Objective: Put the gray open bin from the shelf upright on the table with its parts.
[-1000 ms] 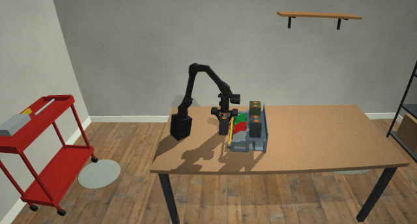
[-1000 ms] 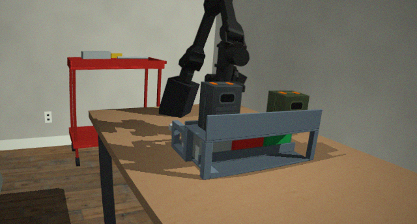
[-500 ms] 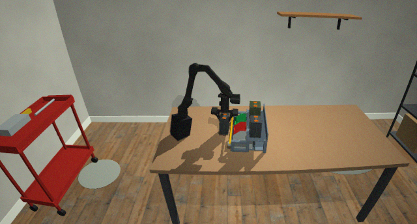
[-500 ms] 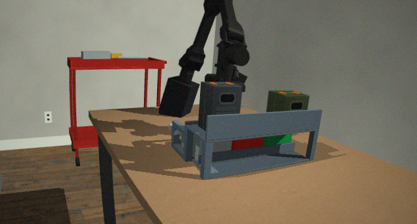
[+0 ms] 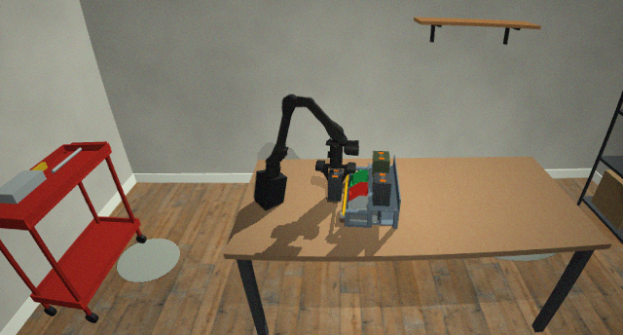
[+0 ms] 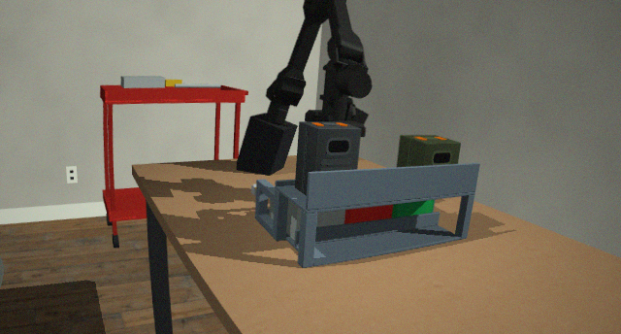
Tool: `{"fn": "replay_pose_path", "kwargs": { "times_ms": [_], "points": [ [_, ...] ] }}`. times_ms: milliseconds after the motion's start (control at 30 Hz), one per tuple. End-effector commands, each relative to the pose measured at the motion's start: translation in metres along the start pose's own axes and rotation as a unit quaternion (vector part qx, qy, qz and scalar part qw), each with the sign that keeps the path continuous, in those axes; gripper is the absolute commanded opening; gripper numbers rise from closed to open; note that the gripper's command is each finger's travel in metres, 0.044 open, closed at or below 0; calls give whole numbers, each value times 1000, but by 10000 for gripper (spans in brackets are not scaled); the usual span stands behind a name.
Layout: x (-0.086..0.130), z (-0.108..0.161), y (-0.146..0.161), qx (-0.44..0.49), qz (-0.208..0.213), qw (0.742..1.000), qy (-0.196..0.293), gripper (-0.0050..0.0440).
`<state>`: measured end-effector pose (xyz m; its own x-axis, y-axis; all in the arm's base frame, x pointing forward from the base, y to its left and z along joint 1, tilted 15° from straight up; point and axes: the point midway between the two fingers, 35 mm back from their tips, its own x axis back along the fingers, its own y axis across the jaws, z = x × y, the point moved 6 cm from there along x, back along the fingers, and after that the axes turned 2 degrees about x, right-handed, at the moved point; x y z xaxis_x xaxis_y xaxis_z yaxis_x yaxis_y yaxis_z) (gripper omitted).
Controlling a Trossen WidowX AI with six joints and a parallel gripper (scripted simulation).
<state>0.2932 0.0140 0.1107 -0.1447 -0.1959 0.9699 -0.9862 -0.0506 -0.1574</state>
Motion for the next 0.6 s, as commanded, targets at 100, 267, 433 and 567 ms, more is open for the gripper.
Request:
{"fn": "replay_pose_path", "kwargs": {
  "times_ms": [100, 267, 433, 567],
  "points": [
    [16, -2, -10, 5, 32, 999, 3, 0],
    [16, -2, -10, 5, 32, 999, 3, 0],
    [16, -2, -10, 5, 32, 999, 3, 0],
    [15, -2, -9, 4, 28, 1000, 3, 0]
  ]
}}
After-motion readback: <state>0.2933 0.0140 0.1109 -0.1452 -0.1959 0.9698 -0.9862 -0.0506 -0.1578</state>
